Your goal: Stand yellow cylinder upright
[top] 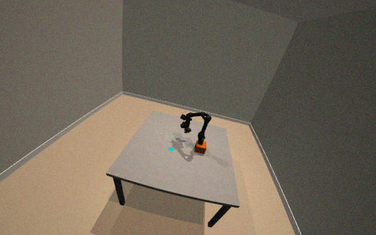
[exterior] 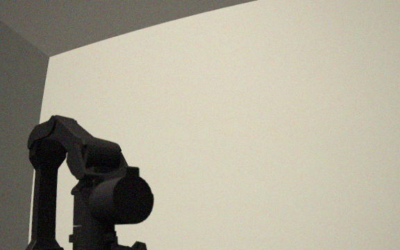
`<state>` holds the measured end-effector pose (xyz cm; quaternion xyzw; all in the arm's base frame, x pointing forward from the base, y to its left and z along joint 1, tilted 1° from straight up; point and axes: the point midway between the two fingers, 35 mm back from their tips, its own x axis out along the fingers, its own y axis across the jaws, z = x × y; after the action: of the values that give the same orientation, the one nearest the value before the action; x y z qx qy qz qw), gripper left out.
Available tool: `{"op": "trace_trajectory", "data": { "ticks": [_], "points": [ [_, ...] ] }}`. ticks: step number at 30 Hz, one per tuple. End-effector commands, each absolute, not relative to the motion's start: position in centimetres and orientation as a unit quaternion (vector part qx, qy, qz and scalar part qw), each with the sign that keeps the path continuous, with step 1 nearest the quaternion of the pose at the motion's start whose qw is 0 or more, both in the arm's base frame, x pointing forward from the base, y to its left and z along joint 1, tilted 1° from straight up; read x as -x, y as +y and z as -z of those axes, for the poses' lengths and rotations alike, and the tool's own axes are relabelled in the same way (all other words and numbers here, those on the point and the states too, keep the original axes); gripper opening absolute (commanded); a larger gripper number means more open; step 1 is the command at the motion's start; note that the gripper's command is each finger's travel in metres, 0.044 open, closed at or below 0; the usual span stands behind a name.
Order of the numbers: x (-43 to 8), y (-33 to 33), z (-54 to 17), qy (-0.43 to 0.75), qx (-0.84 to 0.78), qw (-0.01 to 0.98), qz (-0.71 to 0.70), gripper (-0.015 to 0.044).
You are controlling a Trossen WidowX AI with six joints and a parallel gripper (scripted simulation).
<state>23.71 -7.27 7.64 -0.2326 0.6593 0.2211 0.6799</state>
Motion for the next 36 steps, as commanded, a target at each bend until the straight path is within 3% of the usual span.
{"op": "trace_trajectory", "data": {
  "ticks": [1,36],
  "points": [
    [-24.8,-6.6,-8.1,0.653,0.247,0.678,-0.228,0.0105],
    [-29.7,1.6,-9.2,0.616,0.332,0.642,-0.314,0.0105]
  ]
}}
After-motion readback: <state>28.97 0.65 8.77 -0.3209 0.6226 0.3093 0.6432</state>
